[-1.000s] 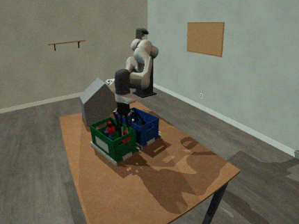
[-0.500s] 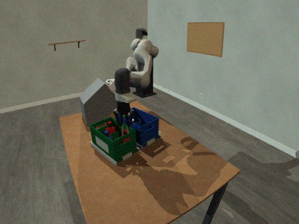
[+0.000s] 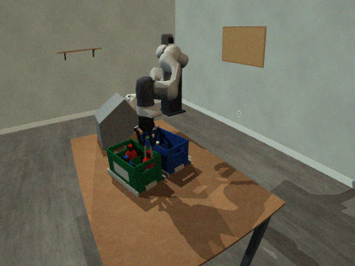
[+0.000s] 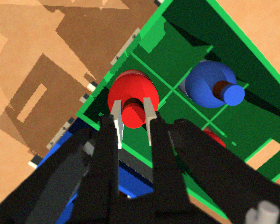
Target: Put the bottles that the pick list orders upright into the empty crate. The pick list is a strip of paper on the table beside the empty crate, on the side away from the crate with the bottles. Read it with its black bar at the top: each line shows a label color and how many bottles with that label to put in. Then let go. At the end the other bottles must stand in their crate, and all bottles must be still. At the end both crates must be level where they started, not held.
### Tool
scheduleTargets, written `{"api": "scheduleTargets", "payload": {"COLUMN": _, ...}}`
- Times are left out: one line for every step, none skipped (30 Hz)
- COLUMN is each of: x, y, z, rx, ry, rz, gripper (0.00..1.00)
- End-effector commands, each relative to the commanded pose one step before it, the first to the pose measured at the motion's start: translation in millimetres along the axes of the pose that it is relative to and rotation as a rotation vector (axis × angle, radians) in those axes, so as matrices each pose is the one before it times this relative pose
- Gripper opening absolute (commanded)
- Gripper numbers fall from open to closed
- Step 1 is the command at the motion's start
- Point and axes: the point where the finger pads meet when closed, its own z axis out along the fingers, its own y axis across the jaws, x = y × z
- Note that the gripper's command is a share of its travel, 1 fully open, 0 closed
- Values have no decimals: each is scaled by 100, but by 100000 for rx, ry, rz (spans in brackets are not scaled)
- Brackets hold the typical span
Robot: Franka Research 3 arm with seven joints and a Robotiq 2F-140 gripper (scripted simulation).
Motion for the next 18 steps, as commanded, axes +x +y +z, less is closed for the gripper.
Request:
{"api": "scheduleTargets", "payload": {"x": 285, "y": 129, "z": -1470, "rx": -319, "ry": 873, "rz": 261, "gripper": 0}}
{"api": "scheduleTargets", "payload": {"x": 0, "y": 0, "z": -167, "rx": 0, "ry": 0, "rz": 0, "gripper": 0}}
{"api": "scheduleTargets", "payload": {"x": 0, "y": 0, "z": -167, "rx": 0, "ry": 0, "rz": 0, "gripper": 0}}
{"api": "scheduleTargets", "payload": {"x": 0, "y": 0, "z": -167, "rx": 0, "ry": 0, "rz": 0, "gripper": 0}}
{"api": "scheduleTargets", "payload": {"x": 0, "y": 0, "z": -167, "rx": 0, "ry": 0, "rz": 0, "gripper": 0}}
{"api": "scheduleTargets", "payload": {"x": 0, "y": 0, "z": -167, "rx": 0, "ry": 0, "rz": 0, "gripper": 0}}
{"api": "scheduleTargets", "payload": {"x": 0, "y": 0, "z": -167, "rx": 0, "ry": 0, "rz": 0, "gripper": 0}}
{"api": "scheduleTargets", "payload": {"x": 0, "y": 0, "z": -167, "rx": 0, "ry": 0, "rz": 0, "gripper": 0}}
{"api": "scheduleTargets", "payload": {"x": 0, "y": 0, "z": -167, "rx": 0, "ry": 0, "rz": 0, "gripper": 0}}
{"api": "scheduleTargets", "payload": {"x": 0, "y": 0, "z": 0, "rx": 0, "ry": 0, "rz": 0, "gripper": 0}}
{"api": "scheduleTargets", "payload": {"x": 0, "y": 0, "z": 0, "rx": 0, "ry": 0, "rz": 0, "gripper": 0}}
{"api": "scheduleTargets", "payload": {"x": 0, "y": 0, "z": -167, "rx": 0, "ry": 0, "rz": 0, "gripper": 0}}
{"api": "scheduleTargets", "payload": {"x": 0, "y": 0, "z": -167, "rx": 0, "ry": 0, "rz": 0, "gripper": 0}}
{"api": "scheduleTargets", "payload": {"x": 0, "y": 0, "z": -167, "rx": 0, "ry": 0, "rz": 0, "gripper": 0}}
{"api": "scheduleTargets", "payload": {"x": 0, "y": 0, "z": -167, "rx": 0, "ry": 0, "rz": 0, "gripper": 0}}
{"api": "scheduleTargets", "payload": {"x": 0, "y": 0, "z": -167, "rx": 0, "ry": 0, "rz": 0, "gripper": 0}}
{"api": "scheduleTargets", "payload": {"x": 0, "y": 0, "z": -167, "rx": 0, "ry": 0, "rz": 0, "gripper": 0}}
{"api": "scheduleTargets", "payload": {"x": 0, "y": 0, "z": -167, "rx": 0, "ry": 0, "rz": 0, "gripper": 0}}
